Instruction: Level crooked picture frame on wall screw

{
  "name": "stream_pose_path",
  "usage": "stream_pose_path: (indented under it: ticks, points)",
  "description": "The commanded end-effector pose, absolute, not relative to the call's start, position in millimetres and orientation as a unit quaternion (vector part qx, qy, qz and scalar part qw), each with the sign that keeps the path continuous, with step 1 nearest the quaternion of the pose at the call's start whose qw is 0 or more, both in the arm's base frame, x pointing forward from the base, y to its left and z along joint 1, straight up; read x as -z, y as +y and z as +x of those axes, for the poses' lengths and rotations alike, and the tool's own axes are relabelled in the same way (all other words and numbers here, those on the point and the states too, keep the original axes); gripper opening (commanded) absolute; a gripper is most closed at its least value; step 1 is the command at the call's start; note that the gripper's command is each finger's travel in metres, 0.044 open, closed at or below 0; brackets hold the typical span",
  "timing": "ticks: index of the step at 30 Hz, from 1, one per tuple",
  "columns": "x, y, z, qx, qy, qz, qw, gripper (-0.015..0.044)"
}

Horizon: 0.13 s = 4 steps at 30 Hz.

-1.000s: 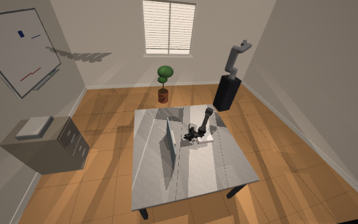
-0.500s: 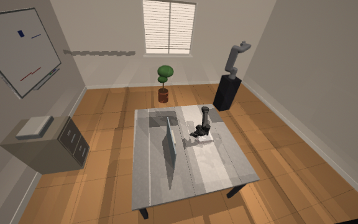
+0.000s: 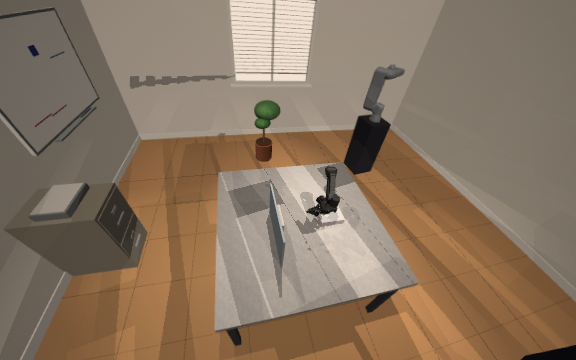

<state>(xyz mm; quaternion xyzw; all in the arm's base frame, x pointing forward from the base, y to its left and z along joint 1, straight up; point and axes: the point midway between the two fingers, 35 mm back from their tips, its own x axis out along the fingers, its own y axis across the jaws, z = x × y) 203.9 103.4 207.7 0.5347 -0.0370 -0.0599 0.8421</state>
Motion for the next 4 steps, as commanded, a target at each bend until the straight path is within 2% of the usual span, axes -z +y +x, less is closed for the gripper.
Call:
stream_pose_path:
  ticks: [1, 4]
  points:
    - [-207.6, 102.7, 203.7, 0.062, -0.038, 0.533, 0.843, 0.026]
    - [-207.6, 102.7, 203.7, 0.062, -0.038, 0.533, 0.843, 0.026]
